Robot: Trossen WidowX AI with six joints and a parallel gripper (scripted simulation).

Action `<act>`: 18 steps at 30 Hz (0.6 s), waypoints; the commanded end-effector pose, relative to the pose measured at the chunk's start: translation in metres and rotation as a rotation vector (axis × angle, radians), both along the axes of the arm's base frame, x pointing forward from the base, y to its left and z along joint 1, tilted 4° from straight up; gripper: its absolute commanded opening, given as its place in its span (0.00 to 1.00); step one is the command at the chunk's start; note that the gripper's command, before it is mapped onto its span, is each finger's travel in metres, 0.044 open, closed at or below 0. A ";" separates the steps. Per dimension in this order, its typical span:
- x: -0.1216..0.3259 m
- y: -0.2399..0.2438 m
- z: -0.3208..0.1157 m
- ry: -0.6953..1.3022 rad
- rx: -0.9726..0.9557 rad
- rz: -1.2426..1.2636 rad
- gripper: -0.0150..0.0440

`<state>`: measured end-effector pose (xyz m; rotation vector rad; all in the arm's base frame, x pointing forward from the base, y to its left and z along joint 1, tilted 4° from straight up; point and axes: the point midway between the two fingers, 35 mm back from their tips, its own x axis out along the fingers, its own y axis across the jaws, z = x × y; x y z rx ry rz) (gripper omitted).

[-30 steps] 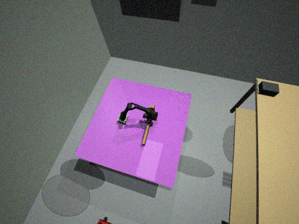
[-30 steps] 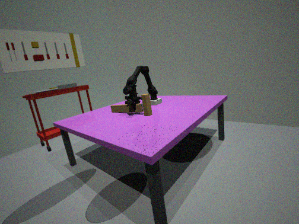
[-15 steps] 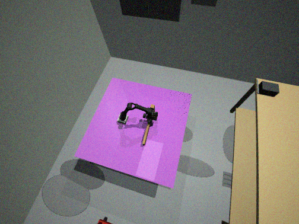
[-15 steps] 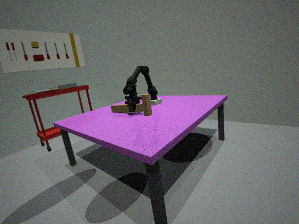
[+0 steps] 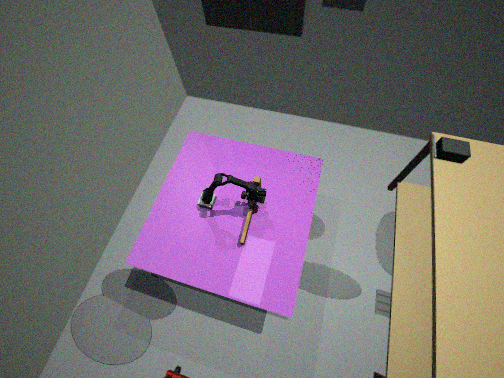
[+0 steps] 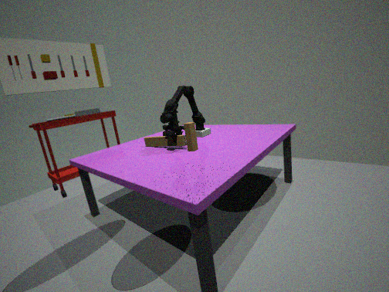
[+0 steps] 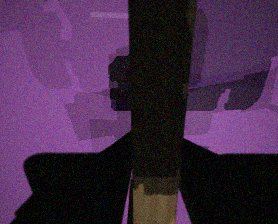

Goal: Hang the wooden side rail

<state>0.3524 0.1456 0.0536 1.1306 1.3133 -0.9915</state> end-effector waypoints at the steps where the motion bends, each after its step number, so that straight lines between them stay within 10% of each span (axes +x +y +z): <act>1: 0.001 0.001 0.001 -0.007 0.003 -0.004 0.25; 18: -0.001 0.003 0.001 -0.007 0.003 -0.004 0.25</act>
